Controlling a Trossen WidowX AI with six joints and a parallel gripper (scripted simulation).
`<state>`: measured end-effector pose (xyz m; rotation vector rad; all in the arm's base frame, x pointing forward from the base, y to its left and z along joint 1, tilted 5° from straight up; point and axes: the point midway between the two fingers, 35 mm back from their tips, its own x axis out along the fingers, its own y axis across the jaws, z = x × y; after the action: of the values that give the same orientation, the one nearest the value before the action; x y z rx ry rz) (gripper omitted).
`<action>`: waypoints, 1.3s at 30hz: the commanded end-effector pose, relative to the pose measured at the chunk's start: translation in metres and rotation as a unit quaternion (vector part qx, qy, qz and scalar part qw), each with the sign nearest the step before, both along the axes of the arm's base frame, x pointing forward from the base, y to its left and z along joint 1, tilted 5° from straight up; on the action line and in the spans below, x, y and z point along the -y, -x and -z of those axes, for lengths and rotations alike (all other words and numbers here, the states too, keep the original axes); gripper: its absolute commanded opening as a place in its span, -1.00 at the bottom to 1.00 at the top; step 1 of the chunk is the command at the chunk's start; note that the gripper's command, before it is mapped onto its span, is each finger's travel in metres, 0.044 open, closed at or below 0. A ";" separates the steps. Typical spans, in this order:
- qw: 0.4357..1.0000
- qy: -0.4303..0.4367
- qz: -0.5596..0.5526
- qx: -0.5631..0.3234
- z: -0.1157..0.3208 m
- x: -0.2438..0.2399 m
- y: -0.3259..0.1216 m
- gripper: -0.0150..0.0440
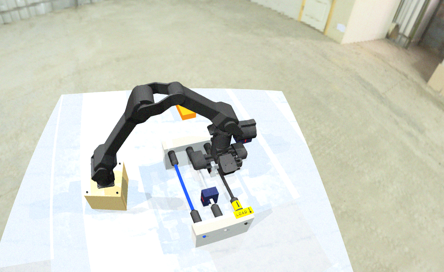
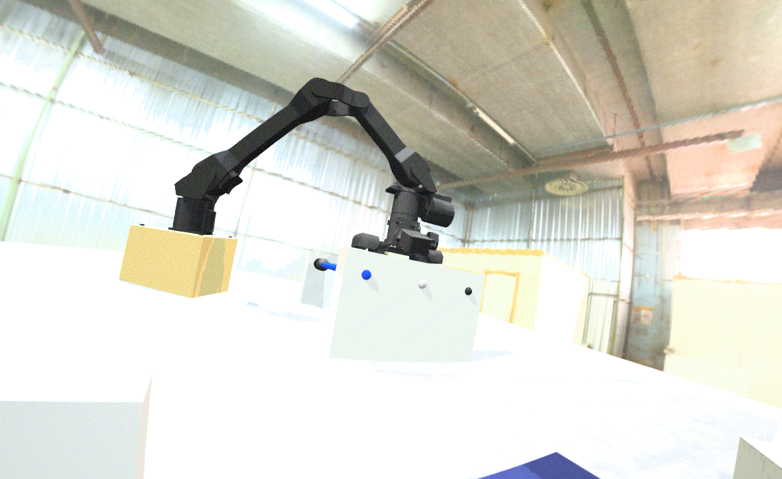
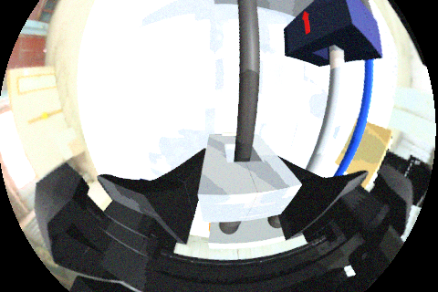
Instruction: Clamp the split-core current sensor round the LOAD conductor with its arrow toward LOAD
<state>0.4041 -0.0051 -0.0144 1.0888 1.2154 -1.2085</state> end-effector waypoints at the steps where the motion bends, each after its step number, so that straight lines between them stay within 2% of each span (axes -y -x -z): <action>1: 1.000 0.000 0.000 0.000 0.000 0.000 0.000 -0.30; 3: 1.000 0.000 0.000 0.000 0.000 0.000 0.000 -0.34; 5: 1.000 0.000 0.000 0.000 -0.001 0.000 0.000 -0.49; 36: 1.000 0.001 0.001 -0.019 0.004 0.000 -0.001 -0.49; 39: 1.000 0.000 0.000 -0.019 0.000 0.000 0.000 -0.22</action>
<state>0.4046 -0.0048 -0.0144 1.0694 1.2436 -1.2333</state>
